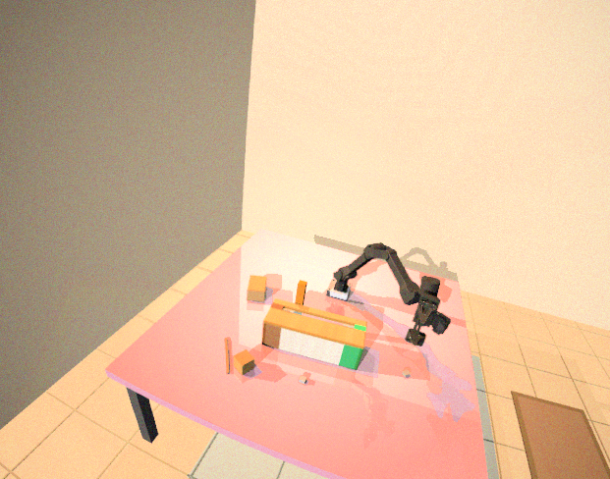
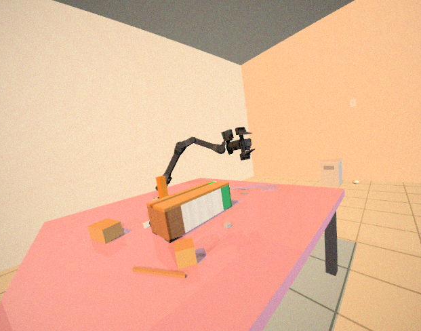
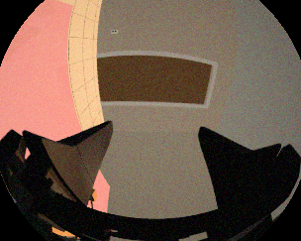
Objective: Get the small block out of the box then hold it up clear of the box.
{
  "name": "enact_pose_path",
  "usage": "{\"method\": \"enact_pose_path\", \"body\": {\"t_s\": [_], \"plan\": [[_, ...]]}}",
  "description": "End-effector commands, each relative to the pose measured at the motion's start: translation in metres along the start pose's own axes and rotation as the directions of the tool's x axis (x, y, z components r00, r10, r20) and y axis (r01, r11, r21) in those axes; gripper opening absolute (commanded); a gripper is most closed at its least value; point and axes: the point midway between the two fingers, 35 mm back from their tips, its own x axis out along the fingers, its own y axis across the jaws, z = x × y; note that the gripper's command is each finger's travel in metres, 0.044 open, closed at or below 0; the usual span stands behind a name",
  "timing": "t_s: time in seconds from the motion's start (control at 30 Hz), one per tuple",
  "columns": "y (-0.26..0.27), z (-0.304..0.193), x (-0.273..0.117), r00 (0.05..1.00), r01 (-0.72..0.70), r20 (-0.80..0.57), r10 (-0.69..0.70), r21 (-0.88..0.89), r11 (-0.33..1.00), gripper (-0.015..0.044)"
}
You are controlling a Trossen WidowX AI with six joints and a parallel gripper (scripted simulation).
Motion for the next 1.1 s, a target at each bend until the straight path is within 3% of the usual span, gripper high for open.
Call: {"method": "enact_pose_path", "body": {"t_s": [0.0,0.3,0.6,0.83,1.07], "plan": [[0.001,-0.002,0.002,1.0,-0.004,-0.001,0.004,0.005,1.0,0.04],[0.039,-0.106,0.086,0.969,-0.195,-0.086,0.232,0.311,0.93,0.04],[0.081,-0.245,0.118,0.823,-0.24,-0.216,0.525,0.706,0.666,0.04],[0.103,-0.341,0.101,0.639,-0.046,-0.285,0.715,0.913,0.405,0.04],[0.116,-0.43,0.053,0.386,0.349,-0.294,0.875,0.924,0.157,0.04]]}}
